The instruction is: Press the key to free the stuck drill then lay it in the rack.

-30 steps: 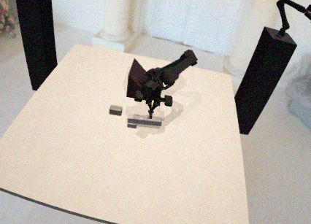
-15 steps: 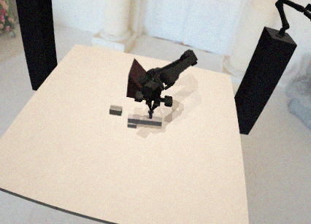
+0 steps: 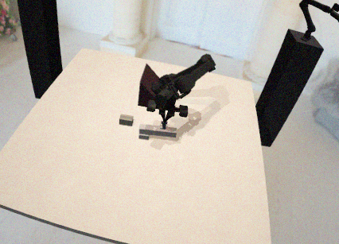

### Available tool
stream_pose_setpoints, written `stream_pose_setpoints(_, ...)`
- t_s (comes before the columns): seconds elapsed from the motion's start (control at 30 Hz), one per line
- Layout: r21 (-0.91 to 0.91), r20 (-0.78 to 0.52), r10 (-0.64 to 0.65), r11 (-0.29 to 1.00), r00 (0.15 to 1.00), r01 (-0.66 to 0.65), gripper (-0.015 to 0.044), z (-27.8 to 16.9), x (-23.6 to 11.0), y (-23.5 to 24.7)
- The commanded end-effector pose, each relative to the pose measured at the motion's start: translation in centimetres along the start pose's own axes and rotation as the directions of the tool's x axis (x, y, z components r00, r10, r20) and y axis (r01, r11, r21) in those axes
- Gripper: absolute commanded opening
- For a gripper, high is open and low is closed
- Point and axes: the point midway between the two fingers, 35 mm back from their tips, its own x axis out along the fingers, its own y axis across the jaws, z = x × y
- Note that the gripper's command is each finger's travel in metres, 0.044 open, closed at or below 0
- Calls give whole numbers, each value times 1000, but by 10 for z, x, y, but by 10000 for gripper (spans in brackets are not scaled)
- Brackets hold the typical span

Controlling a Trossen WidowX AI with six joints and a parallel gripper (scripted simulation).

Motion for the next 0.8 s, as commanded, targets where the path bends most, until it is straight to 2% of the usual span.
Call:
stream_pose_setpoints(0.0,5,57,-24,1000,998,23,0,8,21,-4)
stream_pose_setpoints(0.03,5,57,-24,1000,998,23,0,8,21,-4)
stream_pose_setpoints(0.17,33,53,-23,999,998,21,105,3,3,-2)
stream_pose_setpoints(0.37,120,42,-30,992,999,25,263,-3,-56,2)
stream_pose_setpoints(0.5,101,32,-27,995,999,24,367,-3,-51,2)
stream_pose_setpoints(0.6,-79,32,-25,997,999,27,440,-4,-47,9)
stream_pose_setpoints(0.67,-269,31,-23,963,999,30,440,-6,-44,16)
stream_pose_setpoints(0.77,-534,30,-19,845,999,33,440,-8,-38,27)
